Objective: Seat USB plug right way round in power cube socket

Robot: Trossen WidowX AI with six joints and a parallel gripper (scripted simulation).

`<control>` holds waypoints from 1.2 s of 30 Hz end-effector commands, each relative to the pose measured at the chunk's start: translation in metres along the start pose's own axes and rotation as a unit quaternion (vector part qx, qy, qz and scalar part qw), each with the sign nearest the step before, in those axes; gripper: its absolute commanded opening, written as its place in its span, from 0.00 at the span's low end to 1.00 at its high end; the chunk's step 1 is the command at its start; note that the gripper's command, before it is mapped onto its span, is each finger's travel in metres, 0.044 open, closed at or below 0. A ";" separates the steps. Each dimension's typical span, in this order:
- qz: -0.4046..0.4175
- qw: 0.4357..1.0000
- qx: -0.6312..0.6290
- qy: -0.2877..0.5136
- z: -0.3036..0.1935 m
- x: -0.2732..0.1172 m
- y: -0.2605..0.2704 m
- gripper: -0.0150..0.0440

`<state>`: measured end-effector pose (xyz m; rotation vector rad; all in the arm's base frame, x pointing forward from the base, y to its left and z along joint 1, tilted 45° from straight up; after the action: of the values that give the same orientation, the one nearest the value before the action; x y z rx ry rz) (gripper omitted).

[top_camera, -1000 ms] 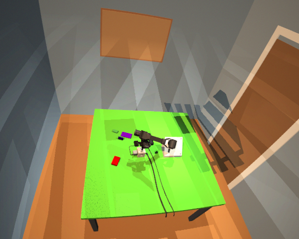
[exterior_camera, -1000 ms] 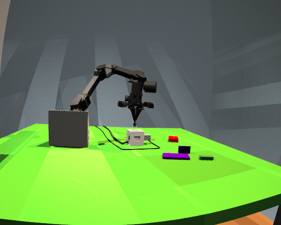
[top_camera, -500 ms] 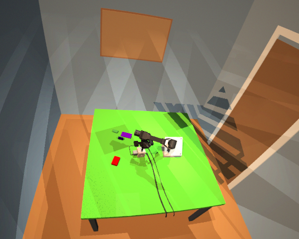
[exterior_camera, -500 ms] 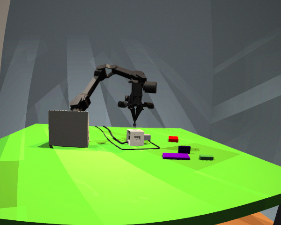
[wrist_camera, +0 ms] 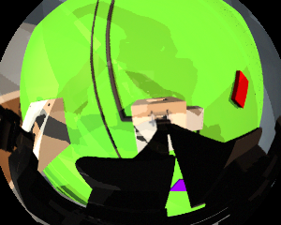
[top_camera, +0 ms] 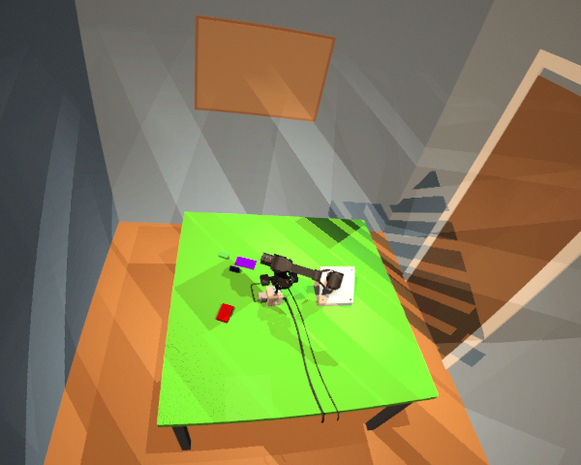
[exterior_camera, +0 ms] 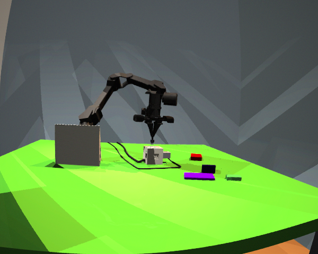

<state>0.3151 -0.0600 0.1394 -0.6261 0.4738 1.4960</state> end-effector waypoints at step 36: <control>0.000 1.000 -0.001 -0.002 0.000 0.006 0.000 0.25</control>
<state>0.3154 -0.0570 0.1364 -0.6300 0.4699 1.4974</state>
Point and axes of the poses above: the point midway between the two fingers, 35 mm back from their tips, its own x axis out along the fingers, its own y axis across the jaws, z = x × y, the point moved 10 cm from there along -x, back along the fingers, and after that the axes turned 1 degree about x, right-handed, at the moved point
